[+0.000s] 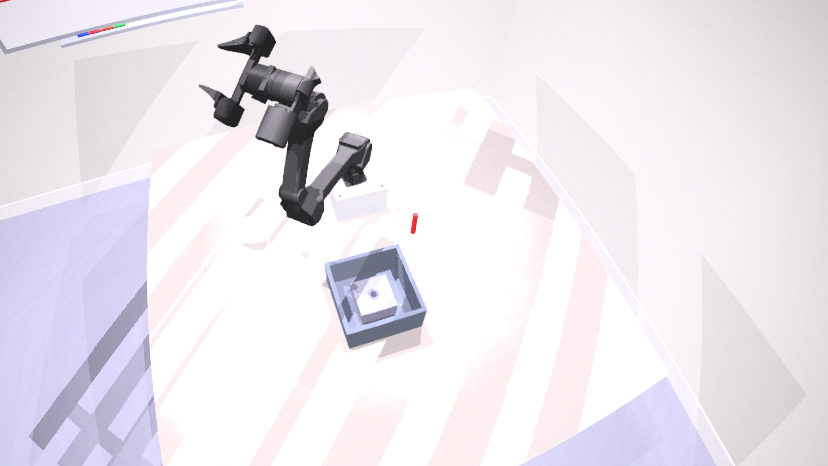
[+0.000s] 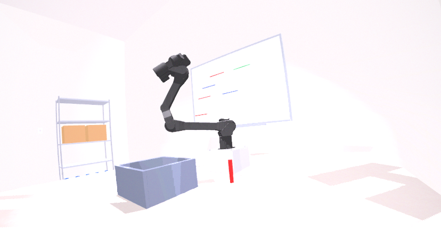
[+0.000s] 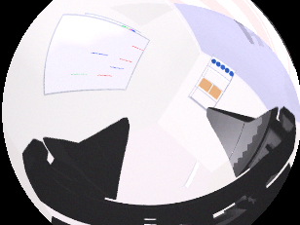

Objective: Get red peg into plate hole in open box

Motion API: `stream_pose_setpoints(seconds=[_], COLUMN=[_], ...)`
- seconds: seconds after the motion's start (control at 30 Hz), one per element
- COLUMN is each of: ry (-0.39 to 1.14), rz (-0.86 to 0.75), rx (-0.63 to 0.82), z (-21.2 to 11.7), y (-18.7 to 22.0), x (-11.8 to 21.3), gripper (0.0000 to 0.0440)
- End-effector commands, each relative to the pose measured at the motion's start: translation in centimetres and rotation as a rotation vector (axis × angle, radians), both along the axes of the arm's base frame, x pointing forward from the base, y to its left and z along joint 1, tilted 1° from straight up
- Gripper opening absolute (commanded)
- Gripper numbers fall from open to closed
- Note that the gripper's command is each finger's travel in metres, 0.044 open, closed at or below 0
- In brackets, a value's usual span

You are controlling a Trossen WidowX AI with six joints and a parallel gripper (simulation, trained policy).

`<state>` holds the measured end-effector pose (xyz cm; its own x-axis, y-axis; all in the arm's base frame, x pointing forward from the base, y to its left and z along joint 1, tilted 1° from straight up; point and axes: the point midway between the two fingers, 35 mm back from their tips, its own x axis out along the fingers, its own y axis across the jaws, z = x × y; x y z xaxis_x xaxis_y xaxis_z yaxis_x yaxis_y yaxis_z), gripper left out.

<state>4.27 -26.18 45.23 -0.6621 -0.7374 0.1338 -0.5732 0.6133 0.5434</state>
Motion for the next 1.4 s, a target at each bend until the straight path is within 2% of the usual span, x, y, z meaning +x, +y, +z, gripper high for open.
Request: stream_pose_setpoints(seconds=[0.0,0.07,0.73,1.07,1.37], ry=[-0.008,-0.035,-0.252,-0.274,-0.235], rz=[-0.001,-0.007,-0.071,-0.077,-0.055], rx=[-0.034,-0.098,-0.753,-1.1,-1.412], z=[0.5,1.3,7.6,10.1,11.8], y=[0.0,0.2,5.5,10.0,15.1], x=[-0.4,-1.2,-9.1,-12.3,-14.2], gripper=[0.042,0.044,0.044,0.044,0.044])
